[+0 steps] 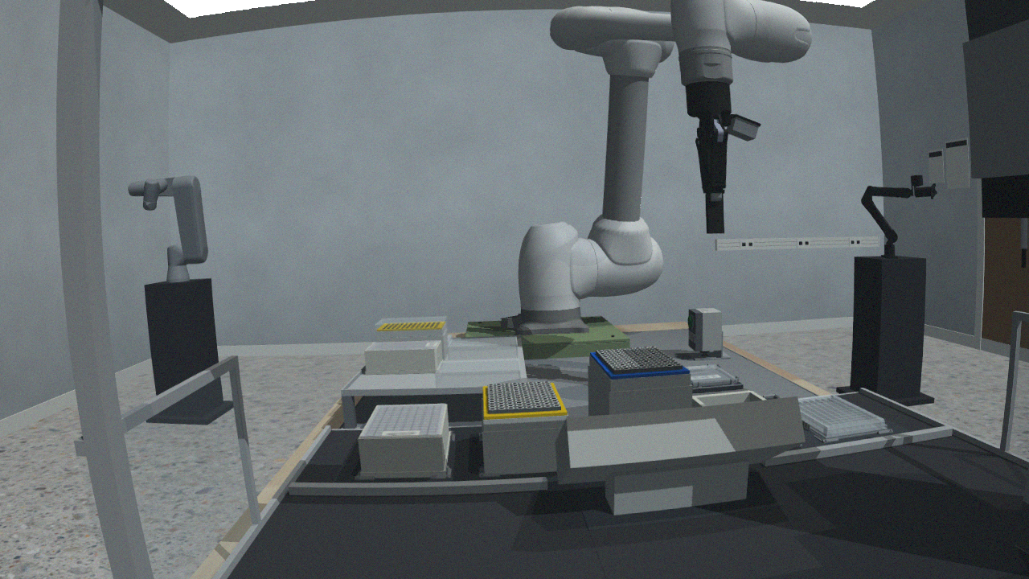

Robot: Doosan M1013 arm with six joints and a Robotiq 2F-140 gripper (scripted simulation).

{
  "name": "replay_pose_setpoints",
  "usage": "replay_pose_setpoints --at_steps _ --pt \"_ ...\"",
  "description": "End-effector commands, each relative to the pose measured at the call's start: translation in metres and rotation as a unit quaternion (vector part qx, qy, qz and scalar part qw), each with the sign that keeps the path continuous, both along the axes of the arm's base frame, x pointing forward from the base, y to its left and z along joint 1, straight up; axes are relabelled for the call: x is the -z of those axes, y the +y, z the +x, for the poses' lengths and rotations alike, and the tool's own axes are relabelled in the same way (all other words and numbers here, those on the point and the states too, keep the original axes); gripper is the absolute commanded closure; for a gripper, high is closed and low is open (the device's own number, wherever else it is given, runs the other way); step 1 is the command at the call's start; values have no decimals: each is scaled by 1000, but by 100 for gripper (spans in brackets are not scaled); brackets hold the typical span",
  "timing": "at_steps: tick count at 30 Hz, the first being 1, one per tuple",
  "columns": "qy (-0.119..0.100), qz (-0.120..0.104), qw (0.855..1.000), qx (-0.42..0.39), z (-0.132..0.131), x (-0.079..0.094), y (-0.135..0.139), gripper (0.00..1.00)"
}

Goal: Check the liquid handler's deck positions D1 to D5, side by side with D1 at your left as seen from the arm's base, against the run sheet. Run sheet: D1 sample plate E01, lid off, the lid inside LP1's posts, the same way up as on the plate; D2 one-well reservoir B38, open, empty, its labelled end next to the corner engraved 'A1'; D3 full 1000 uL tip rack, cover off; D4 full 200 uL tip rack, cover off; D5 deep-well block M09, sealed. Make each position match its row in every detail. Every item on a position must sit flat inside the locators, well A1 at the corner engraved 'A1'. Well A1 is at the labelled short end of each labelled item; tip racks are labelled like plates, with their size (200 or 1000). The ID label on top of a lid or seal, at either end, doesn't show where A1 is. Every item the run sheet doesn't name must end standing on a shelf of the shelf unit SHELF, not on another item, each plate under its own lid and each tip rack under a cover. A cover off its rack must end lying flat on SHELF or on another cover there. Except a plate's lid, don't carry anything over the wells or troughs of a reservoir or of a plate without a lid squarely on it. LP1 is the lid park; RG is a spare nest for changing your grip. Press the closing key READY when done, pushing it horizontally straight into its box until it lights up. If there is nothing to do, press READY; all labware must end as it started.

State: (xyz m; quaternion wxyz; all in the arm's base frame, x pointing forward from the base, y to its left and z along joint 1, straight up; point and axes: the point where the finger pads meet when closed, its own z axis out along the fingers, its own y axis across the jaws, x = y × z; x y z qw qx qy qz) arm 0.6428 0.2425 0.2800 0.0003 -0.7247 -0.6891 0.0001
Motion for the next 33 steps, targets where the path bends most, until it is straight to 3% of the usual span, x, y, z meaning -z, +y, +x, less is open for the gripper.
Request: replay_pose_setpoints --at_steps 1,33 --pt "-1 1 1000 0 -17 -1 0 90" --pt "-1 1 1000 0 -157 -1 -6 90"
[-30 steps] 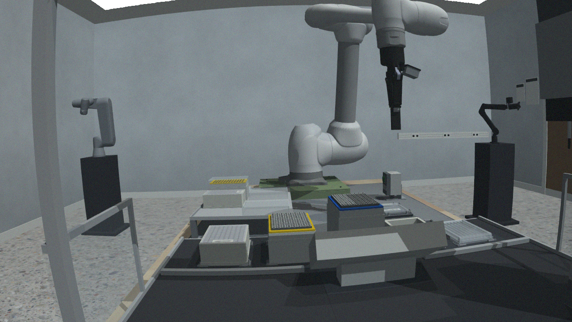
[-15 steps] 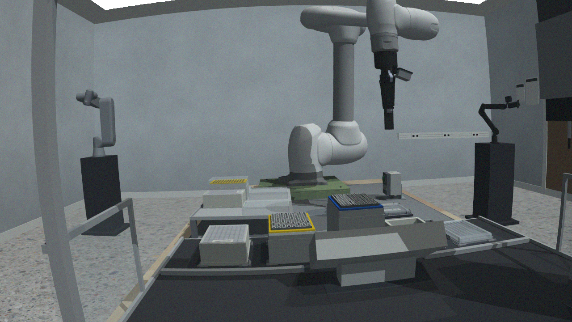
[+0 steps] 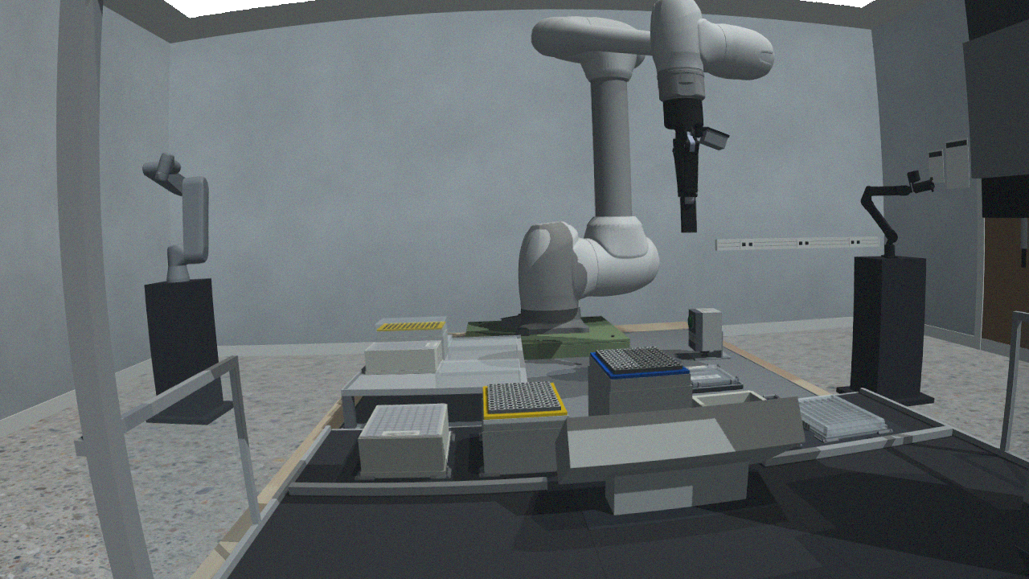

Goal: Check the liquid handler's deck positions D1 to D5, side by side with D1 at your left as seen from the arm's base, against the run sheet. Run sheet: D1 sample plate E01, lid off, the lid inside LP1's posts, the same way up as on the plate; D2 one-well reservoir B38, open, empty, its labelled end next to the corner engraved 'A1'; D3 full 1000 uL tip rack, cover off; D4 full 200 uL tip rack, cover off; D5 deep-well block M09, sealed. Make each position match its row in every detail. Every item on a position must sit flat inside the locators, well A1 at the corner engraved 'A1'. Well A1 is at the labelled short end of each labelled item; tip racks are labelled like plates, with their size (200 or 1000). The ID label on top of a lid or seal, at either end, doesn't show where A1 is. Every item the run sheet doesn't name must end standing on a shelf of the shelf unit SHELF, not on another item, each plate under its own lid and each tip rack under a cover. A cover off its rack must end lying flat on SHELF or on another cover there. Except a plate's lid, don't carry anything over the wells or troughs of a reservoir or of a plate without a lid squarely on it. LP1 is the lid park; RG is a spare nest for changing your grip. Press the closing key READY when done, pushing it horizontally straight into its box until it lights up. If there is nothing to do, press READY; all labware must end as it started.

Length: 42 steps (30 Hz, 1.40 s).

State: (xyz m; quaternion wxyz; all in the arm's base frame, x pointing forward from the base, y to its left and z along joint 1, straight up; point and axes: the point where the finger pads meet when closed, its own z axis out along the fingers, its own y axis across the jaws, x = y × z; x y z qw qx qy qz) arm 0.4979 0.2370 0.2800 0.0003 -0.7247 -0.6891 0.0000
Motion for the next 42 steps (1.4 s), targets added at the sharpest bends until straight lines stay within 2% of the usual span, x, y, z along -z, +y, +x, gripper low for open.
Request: replay_pose_setpoints --at_steps 1,8,10,25,27,42 --pt "-1 0 1000 0 -17 -1 0 90" --pt "-1 0 1000 0 -52 -1 -2 90" --pt "-1 0 1000 0 -52 -1 -2 90" --pt "-1 0 1000 0 -127 -1 -4 90" --pt "-1 0 1000 0 -127 -1 -4 90" --pt "0 0 1000 0 -202 -1 -7 90"
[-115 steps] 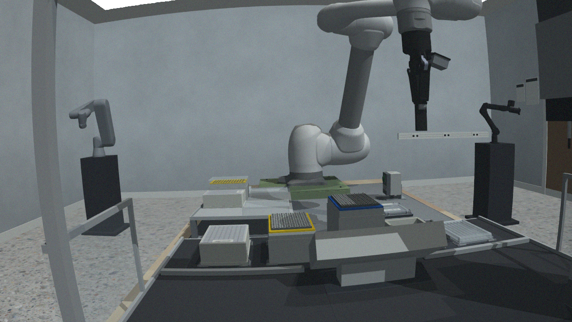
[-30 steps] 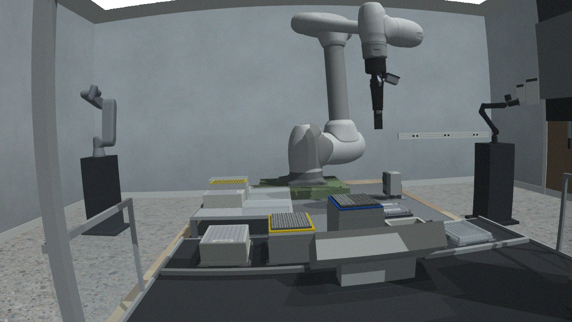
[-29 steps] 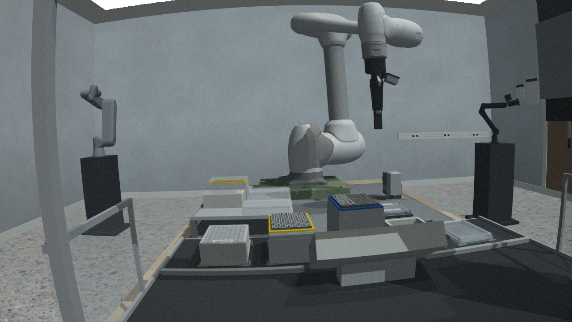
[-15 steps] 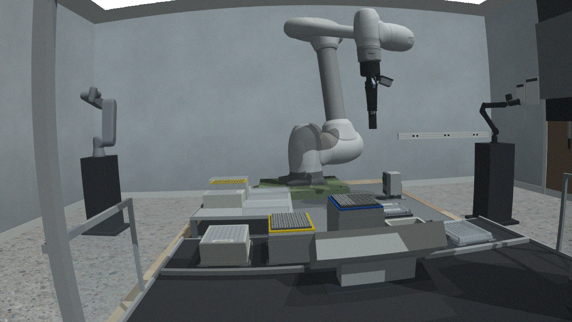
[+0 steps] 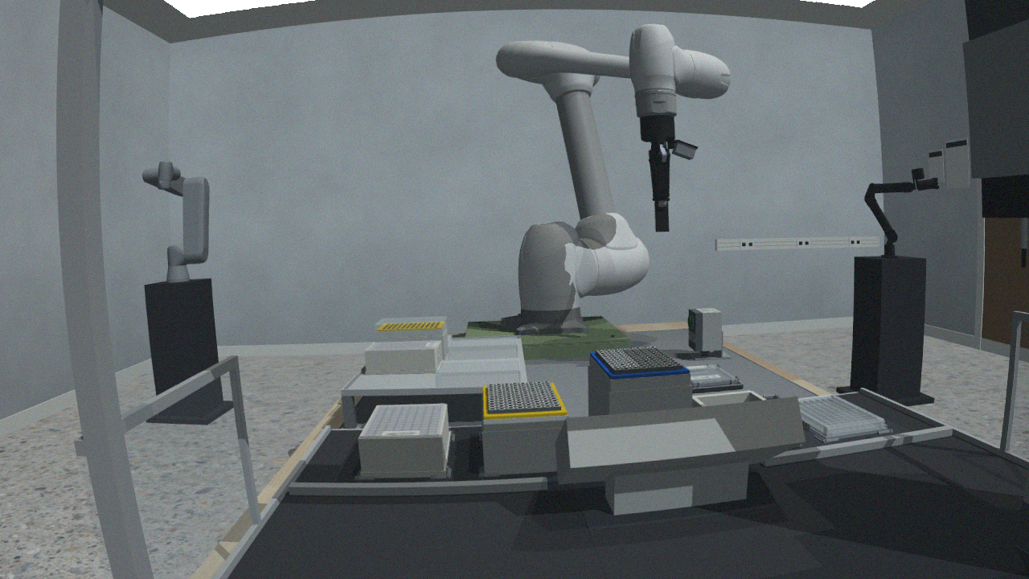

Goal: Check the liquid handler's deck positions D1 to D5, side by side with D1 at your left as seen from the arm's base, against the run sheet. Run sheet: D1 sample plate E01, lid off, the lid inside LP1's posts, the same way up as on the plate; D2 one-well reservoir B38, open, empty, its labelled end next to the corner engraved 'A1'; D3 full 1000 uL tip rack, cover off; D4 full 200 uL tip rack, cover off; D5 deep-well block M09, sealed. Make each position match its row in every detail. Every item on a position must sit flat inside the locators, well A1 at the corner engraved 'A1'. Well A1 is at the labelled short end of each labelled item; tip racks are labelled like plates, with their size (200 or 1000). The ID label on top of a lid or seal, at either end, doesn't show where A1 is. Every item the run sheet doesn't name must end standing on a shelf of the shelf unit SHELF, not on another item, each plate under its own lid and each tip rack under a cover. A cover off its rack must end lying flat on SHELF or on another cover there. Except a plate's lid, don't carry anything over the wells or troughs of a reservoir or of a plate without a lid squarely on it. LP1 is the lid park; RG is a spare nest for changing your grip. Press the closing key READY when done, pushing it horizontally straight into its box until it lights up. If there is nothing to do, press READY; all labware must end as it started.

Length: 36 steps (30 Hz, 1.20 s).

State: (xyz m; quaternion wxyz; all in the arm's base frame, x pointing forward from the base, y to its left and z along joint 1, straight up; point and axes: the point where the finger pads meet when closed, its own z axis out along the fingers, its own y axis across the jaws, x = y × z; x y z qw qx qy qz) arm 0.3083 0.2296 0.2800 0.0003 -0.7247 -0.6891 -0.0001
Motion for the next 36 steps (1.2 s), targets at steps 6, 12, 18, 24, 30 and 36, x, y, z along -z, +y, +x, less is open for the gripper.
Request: replay_pose_setpoints --at_steps 6,12,18,24,30,36 --pt "0 0 1000 0 -13 2 0 90" --pt "0 0 1000 0 -13 12 0 90" --pt "0 0 1000 0 -13 21 0 90" --pt "0 0 1000 0 -13 29 0 90" --pt "0 0 1000 0 -13 39 0 90" --pt "0 0 1000 0 -13 46 0 90"
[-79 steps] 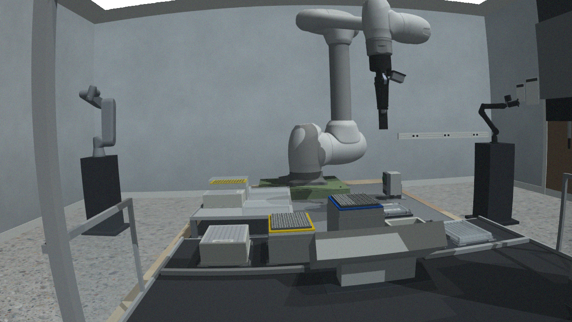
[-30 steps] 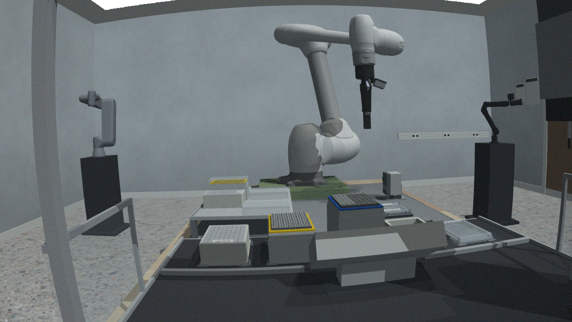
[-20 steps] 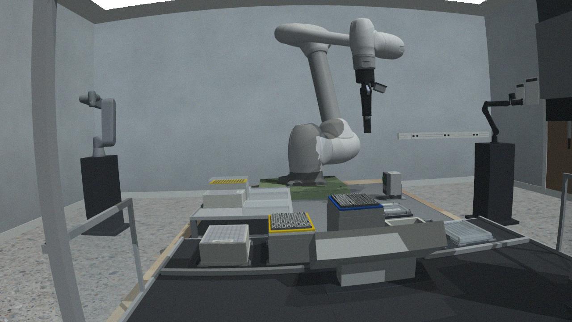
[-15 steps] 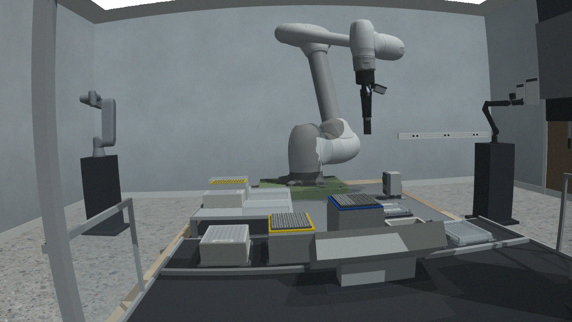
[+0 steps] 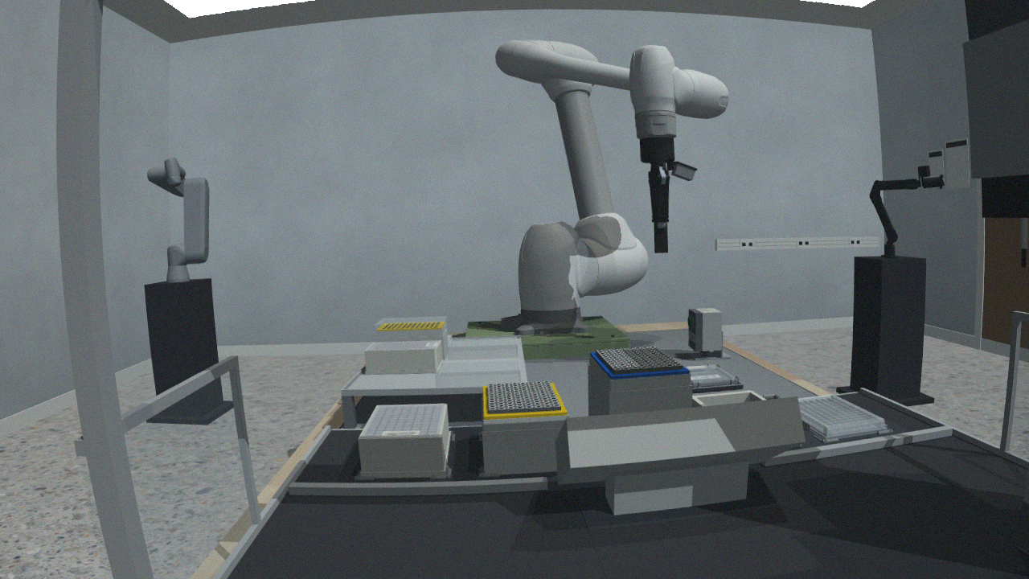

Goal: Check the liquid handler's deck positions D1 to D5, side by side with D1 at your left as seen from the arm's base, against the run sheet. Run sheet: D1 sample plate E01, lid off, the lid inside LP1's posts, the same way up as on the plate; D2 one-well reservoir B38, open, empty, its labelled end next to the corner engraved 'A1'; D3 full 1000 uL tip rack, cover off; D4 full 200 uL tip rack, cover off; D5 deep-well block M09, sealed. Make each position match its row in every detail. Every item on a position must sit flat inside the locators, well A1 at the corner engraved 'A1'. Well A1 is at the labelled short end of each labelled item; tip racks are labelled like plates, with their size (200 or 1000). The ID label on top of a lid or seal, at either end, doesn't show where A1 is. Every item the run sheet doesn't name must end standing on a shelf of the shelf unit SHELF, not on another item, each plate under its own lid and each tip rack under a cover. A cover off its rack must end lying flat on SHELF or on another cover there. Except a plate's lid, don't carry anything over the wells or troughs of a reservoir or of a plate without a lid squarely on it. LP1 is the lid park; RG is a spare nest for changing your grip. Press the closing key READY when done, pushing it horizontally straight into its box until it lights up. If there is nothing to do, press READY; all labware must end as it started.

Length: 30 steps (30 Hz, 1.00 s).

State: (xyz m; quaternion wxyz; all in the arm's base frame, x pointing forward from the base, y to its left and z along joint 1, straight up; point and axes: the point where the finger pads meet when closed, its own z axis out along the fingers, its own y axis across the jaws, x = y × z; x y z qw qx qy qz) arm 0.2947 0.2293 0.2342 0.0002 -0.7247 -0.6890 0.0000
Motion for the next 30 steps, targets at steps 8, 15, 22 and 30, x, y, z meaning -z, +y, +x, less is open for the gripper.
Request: replay_pose_setpoints --at_steps 8,15,22,30 --pt "0 1 1000 0 0 13 0 90" --pt "0 1 1000 0 0 25 0 90" --pt "0 1 1000 0 0 33 0 90" --pt "0 1 1000 0 0 47 0 90"
